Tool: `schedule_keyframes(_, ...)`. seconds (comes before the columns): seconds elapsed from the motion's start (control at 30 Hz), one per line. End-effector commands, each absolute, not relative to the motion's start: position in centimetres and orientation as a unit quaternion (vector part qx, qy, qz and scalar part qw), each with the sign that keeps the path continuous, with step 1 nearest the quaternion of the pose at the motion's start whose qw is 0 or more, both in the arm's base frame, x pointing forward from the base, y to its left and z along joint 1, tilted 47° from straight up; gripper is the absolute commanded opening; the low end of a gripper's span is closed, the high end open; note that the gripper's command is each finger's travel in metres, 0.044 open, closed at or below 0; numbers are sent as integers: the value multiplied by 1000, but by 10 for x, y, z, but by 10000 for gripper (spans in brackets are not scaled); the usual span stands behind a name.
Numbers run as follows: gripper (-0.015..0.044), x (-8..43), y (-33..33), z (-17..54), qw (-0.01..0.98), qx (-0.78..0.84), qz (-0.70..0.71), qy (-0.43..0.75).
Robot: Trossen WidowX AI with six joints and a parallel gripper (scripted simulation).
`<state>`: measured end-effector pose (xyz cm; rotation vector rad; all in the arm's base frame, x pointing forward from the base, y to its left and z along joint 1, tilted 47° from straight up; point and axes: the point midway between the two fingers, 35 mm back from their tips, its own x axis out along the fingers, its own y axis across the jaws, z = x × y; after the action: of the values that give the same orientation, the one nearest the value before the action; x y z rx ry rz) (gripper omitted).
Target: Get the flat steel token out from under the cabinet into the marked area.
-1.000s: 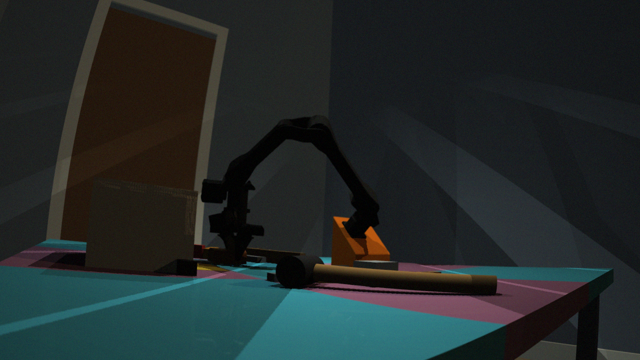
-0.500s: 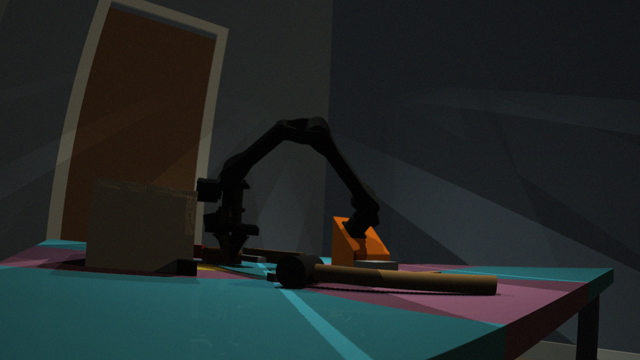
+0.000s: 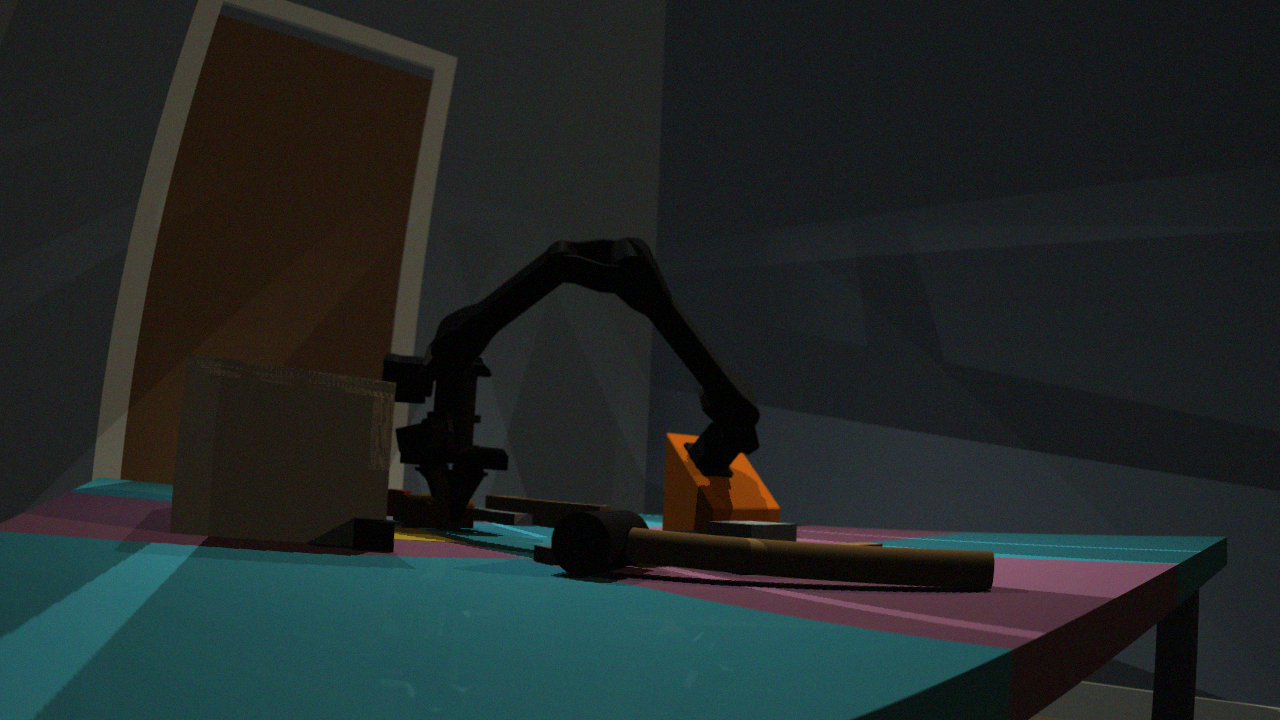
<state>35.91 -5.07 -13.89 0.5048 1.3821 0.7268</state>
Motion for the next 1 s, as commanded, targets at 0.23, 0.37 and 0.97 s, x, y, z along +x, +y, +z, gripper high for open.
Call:
schedule_keyframes(0.23, 0, 372, -50, -137, 683, 225, 323, 615)
schedule_keyframes(0.37, 0, 376, -49, -136, 683, 225, 324, 615)
schedule_keyframes(0.97, 0, 393, -48, -133, 683, 225, 324, 614)
